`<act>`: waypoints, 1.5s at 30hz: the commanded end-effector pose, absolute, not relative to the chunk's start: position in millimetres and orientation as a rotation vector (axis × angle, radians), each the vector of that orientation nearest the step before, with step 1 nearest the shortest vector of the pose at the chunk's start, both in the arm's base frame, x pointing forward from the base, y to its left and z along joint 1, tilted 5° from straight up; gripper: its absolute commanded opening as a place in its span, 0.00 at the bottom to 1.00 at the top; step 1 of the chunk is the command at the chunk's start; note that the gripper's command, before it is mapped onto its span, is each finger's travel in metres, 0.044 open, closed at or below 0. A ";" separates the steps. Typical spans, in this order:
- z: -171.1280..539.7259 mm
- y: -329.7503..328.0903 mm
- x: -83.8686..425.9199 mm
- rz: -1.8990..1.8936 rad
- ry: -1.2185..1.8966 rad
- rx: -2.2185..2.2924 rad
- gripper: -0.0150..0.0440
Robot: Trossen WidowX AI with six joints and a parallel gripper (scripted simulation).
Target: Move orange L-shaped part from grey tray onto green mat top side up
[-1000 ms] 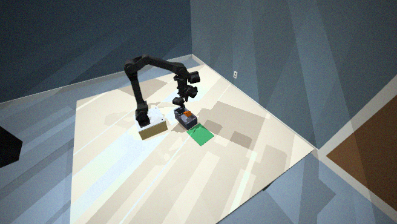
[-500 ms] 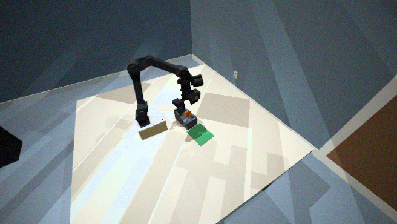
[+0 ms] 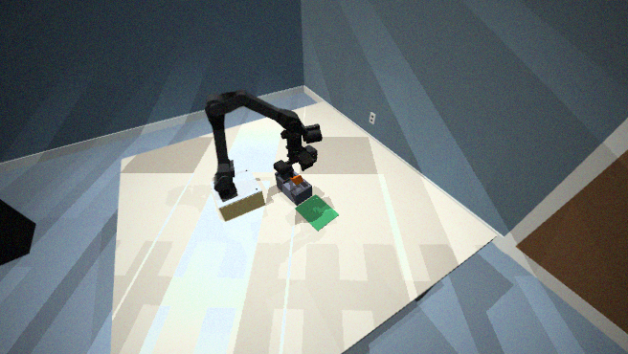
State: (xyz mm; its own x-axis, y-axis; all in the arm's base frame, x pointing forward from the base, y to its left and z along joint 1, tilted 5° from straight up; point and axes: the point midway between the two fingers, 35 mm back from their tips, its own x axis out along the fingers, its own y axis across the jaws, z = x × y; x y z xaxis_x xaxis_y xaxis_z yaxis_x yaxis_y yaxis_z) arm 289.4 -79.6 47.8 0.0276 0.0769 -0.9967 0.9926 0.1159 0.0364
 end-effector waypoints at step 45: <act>13.5 -76.7 288.9 -1.064 1.297 1.190 0.25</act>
State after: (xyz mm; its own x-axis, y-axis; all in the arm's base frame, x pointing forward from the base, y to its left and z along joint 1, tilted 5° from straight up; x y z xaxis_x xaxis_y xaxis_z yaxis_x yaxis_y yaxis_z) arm 288.5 -76.5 12.5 0.0225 0.0786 -0.9967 0.9928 0.1156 0.0315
